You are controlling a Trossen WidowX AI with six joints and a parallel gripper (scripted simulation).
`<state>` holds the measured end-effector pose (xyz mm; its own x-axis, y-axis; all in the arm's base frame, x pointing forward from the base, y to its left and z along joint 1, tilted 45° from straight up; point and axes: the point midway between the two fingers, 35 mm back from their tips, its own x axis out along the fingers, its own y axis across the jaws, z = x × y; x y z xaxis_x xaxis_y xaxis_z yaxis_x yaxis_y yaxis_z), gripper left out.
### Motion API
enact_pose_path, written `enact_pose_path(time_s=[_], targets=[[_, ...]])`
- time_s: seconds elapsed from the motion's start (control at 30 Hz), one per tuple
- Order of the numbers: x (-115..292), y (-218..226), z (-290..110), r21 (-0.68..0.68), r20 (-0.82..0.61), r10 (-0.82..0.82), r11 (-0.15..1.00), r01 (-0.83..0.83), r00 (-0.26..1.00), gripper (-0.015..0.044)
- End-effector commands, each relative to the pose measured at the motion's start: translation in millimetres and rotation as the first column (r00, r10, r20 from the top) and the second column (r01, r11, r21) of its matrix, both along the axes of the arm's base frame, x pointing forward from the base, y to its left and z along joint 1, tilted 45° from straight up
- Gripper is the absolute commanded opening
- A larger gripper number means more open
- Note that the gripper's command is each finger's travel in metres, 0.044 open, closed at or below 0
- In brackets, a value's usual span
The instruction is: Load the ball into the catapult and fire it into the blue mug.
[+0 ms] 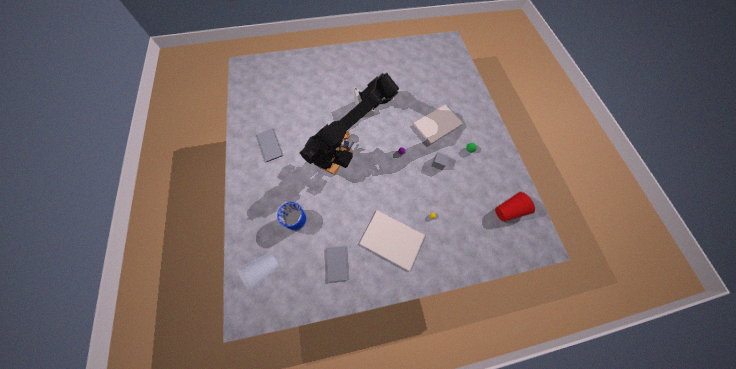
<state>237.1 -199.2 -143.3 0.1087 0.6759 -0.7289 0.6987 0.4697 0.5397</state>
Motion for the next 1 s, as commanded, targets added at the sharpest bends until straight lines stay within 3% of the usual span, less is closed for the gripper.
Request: enact_pose_path(time_s=[0.0,0.03,0.6,0.8,0.97], targets=[[0.5,-0.8,0.7,-0.001,0.001,0.001,1.000,-0.001,1.000,0.0000],[0.5,-0.8,0.7,-0.001,0.001,0.001,1.000,-0.001,1.000,0.0000],[0.0,-15.9,13.7,-0.003,0.001,0.001,1.000,-0.001,1.000,0.0440],[-11.1,-67.1,71.2,-0.003,-0.002,0.000,1.000,0.000,1.000,0.0440],[-8.5,-59.1,59.1,-0.002,-0.001,-0.008,1.000,0.008,1.000,0.0440]])
